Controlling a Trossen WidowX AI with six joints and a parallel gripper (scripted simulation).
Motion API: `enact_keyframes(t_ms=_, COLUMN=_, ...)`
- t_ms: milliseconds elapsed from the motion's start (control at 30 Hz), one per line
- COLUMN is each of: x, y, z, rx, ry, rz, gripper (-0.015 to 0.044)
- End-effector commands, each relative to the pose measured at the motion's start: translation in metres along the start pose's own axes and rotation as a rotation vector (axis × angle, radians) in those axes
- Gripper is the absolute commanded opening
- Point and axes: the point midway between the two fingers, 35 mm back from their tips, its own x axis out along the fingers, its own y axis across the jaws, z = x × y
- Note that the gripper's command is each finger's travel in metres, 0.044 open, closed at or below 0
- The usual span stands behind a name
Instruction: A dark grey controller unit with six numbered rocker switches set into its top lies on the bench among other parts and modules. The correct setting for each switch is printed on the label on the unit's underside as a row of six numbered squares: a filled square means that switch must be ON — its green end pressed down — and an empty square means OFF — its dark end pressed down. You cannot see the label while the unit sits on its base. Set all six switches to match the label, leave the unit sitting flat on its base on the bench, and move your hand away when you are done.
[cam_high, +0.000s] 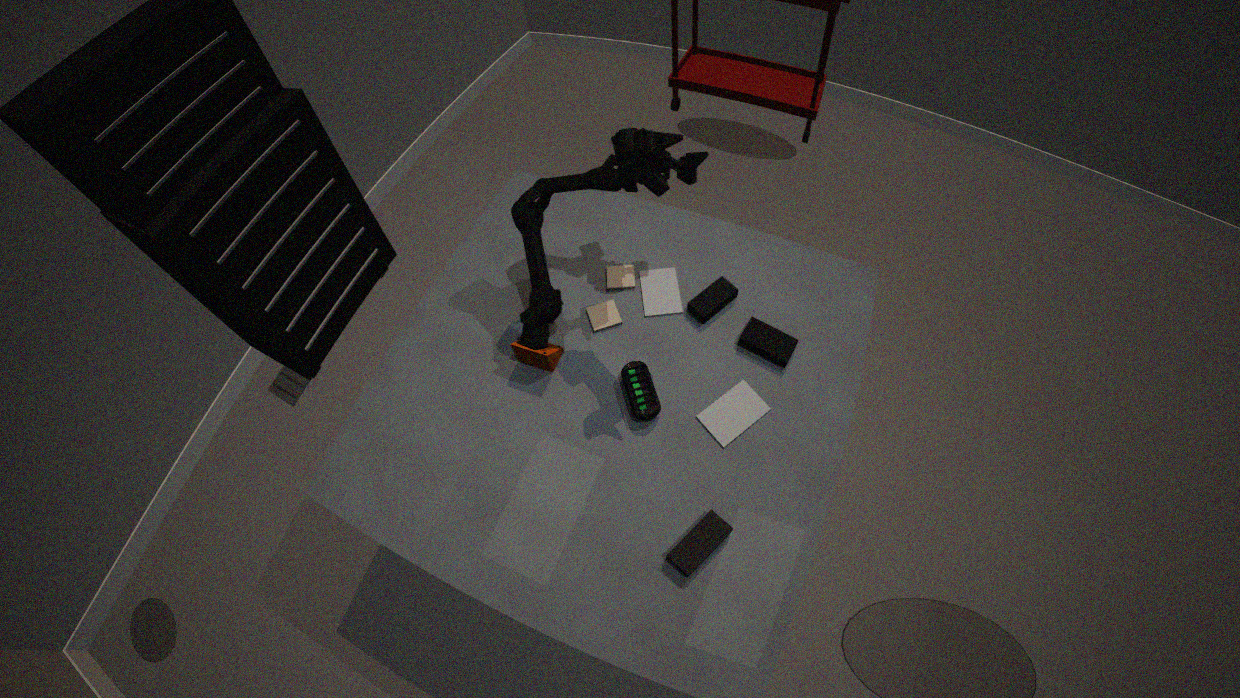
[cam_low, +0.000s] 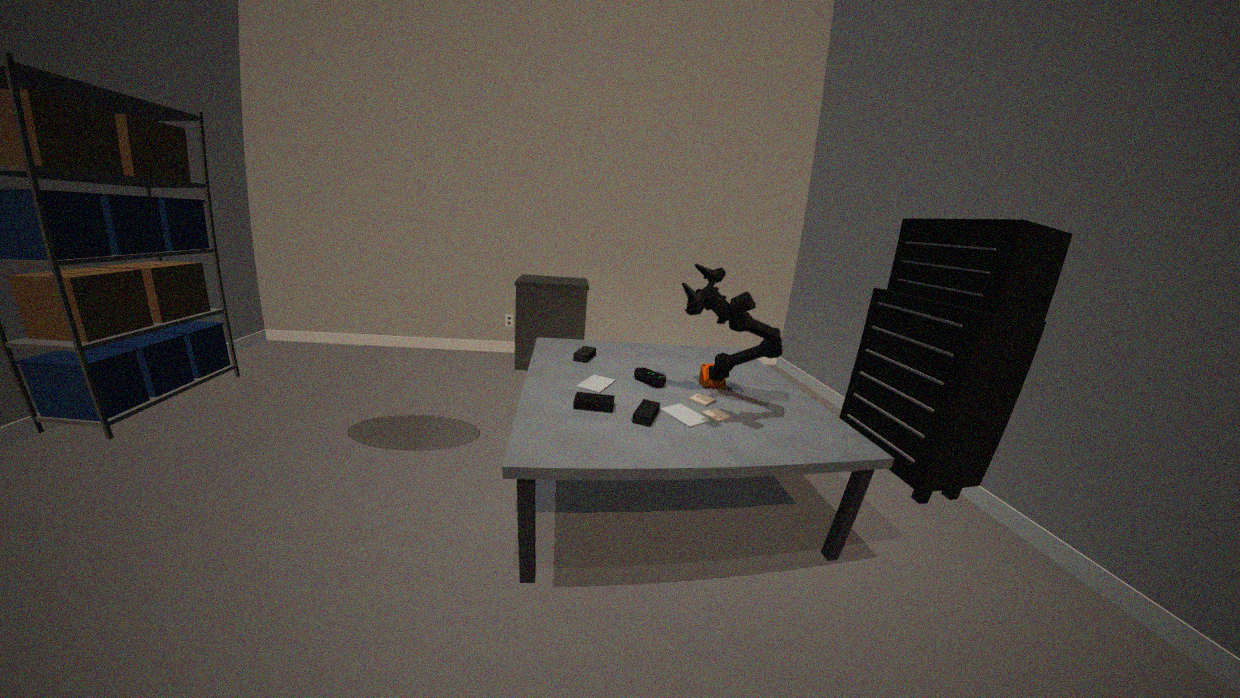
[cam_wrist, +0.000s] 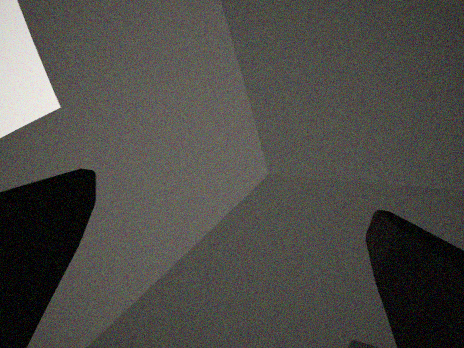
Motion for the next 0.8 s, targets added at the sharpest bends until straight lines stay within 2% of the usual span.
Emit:
enact_keyframes(t_ms=0, x=0.0, y=0.0, z=0.0, rx=0.0, ry=0.0, rz=0.0, gripper=0.0374)
enact_keyframes(t_ms=133, x=0.002, y=-0.003, z=0.004, rx=-0.044, ry=-0.013, rz=-0.01, gripper=0.0269)
enact_keyframes(t_ms=467, x=0.029, y=-0.046, z=0.076, rx=-0.684, ry=-0.158, rz=-0.221, gripper=0.0006)
enact_keyframes(t_ms=767, x=0.041, y=-0.081, z=0.14, rx=-1.224, ry=-0.192, rz=-0.501, gripper=0.0)
